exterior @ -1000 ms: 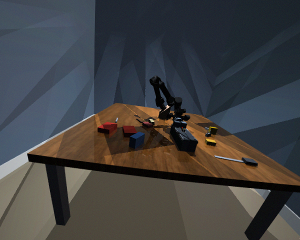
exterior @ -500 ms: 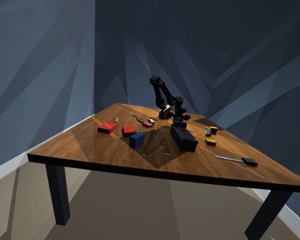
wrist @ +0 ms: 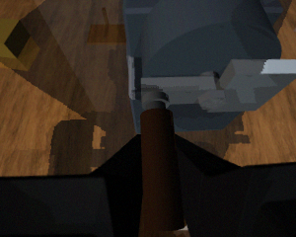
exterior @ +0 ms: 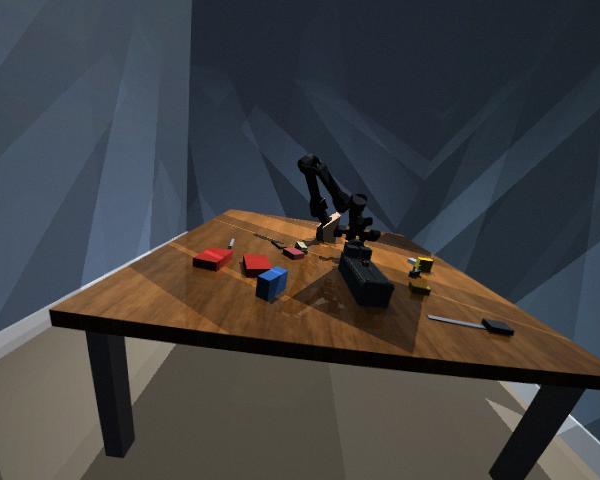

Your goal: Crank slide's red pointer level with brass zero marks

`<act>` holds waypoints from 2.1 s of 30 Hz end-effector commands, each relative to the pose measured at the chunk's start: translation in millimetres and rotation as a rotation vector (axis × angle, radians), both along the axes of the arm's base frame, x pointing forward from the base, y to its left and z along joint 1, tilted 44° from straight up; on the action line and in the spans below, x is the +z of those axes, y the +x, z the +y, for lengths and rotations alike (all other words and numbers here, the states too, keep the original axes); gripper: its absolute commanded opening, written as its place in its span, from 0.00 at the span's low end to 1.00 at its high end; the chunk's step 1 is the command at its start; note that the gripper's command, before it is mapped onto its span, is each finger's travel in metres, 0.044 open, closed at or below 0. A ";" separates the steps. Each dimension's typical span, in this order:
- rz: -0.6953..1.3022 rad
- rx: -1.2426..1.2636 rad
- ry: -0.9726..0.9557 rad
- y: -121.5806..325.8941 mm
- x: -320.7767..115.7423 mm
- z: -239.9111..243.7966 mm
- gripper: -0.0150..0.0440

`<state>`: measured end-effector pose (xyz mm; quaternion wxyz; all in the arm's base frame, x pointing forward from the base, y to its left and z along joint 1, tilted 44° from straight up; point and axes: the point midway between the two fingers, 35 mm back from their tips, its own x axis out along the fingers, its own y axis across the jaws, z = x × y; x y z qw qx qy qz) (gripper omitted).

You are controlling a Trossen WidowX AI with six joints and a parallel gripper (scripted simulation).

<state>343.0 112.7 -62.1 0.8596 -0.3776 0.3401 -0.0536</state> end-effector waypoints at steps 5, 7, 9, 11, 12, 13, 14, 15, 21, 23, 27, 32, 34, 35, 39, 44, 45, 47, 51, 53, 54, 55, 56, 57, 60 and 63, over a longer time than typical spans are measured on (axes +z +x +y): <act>-0.009 0.008 0.001 -1.5 11.4 8.4 0.25; -0.009 0.008 0.001 -1.5 13.7 9.0 0.25; -0.009 0.008 0.001 -1.5 16.2 9.4 0.25; -0.009 0.008 0.001 -1.4 18.8 9.7 0.25; -0.009 0.008 0.001 -1.4 20.1 9.7 0.25; -0.009 0.008 0.001 -1.3 21.4 9.7 0.25; -0.009 0.008 0.001 -1.2 22.7 9.6 0.25; -0.009 0.008 0.001 -1.2 24.1 9.5 0.25; -0.009 0.008 0.001 -0.3 32.4 7.6 0.25; -0.009 0.008 0.001 0.2 35.1 6.6 0.25; -0.009 0.008 0.001 1.3 39.9 4.2 0.25; -0.009 0.008 0.000 2.4 44.2 0.9 0.25; -0.009 0.008 0.000 2.8 45.5 -0.5 0.25; -0.009 0.008 0.000 3.0 46.1 -1.2 0.25; -0.009 0.008 0.000 3.6 47.9 -3.8 0.25; -0.009 0.008 -0.001 4.1 49.4 -6.9 0.25; -0.009 0.008 -0.001 4.2 49.6 -7.5 0.25; -0.009 0.008 -0.001 4.5 50.0 -8.5 0.25; -0.009 0.008 -0.001 4.9 50.7 -10.4 0.25; -0.009 0.008 -0.001 5.1 50.9 -11.3 0.25; -0.009 0.008 -0.001 5.2 51.1 -11.7 0.25; -0.009 0.008 -0.001 5.3 51.2 -12.2 0.25; -0.009 0.008 -0.001 5.4 51.3 -12.7 0.25; -0.009 0.008 -0.001 5.5 51.4 -13.1 0.25; -0.009 0.008 -0.001 5.8 51.7 -14.5 0.25; -0.009 0.008 -0.001 6.0 51.8 -15.7 0.25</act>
